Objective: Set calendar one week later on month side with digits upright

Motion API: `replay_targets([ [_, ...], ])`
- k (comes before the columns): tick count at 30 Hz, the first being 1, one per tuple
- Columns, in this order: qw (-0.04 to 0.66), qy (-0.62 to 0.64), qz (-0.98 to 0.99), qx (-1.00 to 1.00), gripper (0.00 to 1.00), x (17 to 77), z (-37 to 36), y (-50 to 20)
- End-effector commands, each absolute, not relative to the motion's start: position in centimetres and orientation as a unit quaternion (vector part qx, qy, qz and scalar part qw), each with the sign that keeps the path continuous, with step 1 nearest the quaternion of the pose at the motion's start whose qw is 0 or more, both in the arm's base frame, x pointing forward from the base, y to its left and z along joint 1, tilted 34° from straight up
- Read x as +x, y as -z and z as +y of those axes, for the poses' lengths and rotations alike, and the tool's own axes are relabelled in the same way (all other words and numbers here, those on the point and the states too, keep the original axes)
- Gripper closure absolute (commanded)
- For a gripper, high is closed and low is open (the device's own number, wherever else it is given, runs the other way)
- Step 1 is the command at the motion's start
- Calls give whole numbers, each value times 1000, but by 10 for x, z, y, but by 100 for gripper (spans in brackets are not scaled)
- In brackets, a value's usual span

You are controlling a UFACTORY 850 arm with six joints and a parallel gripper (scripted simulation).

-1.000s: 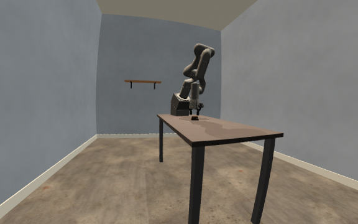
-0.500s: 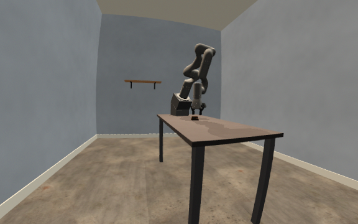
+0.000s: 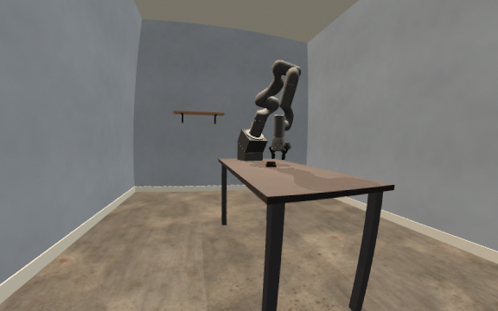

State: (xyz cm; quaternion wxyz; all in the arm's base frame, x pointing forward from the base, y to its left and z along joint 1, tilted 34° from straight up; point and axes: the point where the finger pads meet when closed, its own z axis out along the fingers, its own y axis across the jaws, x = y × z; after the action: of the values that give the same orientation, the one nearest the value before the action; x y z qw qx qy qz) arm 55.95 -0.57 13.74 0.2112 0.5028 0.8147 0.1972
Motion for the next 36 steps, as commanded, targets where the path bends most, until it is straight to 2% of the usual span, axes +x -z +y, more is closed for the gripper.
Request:
replay_targets([
  [1,212,-197,814,503,0,561,2,-141],
  [36,212,-197,814,503,0,563,18,-146],
])
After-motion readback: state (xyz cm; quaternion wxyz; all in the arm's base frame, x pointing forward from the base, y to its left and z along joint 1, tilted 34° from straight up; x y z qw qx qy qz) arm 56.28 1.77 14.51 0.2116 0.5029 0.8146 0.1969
